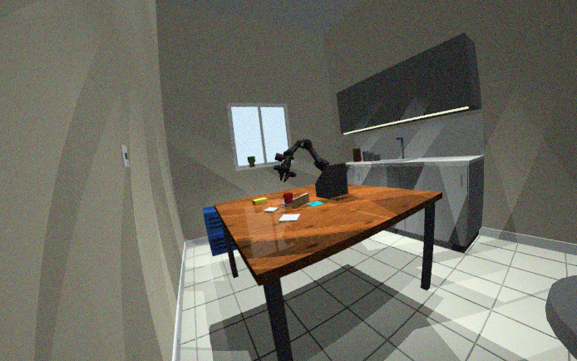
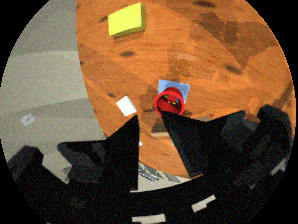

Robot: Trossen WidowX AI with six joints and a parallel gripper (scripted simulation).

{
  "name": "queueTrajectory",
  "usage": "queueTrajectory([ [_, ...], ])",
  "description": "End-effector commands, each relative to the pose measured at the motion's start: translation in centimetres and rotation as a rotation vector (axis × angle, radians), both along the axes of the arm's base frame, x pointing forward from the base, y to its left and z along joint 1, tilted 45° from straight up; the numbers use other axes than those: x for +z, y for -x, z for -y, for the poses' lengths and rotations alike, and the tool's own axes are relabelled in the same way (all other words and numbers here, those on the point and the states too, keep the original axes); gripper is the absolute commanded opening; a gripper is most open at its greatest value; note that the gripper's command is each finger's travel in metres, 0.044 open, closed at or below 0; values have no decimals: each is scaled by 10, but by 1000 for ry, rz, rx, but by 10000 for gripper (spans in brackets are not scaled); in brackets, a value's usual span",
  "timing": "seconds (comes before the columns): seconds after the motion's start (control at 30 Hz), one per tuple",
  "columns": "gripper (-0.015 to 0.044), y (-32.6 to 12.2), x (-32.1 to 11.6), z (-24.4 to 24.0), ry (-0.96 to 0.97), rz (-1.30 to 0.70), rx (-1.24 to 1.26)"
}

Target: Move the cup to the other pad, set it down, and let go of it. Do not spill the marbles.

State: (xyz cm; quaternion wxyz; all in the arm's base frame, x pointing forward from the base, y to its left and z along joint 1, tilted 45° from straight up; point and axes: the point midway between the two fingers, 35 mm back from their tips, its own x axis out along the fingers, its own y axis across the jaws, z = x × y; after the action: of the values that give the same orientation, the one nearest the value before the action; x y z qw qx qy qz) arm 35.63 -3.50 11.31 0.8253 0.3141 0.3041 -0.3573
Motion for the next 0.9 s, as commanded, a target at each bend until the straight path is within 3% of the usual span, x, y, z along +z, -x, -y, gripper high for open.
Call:
queueTrajectory([
  [0.0, 148, 23, -63, 18, 112, -189, -429],
  [0.87, 148, 22, -84, 31, 154, -205, -494],
])
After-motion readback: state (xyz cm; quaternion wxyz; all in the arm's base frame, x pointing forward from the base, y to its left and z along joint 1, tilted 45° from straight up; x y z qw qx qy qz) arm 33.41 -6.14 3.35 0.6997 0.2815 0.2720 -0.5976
